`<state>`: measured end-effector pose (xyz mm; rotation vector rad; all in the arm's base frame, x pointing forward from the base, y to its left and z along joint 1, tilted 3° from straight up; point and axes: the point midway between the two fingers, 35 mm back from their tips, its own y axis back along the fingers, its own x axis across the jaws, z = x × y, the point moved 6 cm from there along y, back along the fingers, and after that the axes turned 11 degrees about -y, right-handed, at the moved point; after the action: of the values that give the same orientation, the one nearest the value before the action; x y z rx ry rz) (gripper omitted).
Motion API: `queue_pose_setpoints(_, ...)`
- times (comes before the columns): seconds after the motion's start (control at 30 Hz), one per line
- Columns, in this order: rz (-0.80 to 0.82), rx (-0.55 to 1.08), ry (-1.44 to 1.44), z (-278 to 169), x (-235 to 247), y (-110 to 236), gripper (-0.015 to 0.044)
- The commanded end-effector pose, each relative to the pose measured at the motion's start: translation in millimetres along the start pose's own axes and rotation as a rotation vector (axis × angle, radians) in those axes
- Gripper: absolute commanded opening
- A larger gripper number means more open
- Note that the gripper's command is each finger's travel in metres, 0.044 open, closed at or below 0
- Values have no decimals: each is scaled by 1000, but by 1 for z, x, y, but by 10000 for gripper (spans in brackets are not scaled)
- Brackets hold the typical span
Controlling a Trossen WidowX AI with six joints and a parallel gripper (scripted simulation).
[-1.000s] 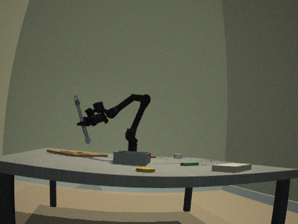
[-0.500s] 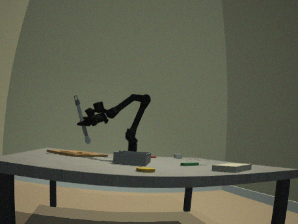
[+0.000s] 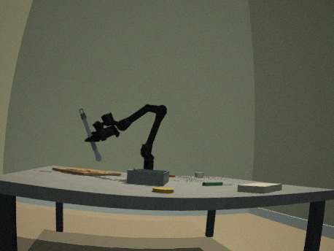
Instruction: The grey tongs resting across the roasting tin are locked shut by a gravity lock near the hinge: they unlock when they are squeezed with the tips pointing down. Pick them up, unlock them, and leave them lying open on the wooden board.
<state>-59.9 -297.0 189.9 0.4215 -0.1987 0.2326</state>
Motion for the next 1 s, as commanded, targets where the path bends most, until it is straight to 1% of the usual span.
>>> queue_pose_setpoints(0.0,-15,55,-10,5,-2,-9,-150)
queue_pose_setpoints(0.97,-131,511,-68,12,-7,-56,-150)
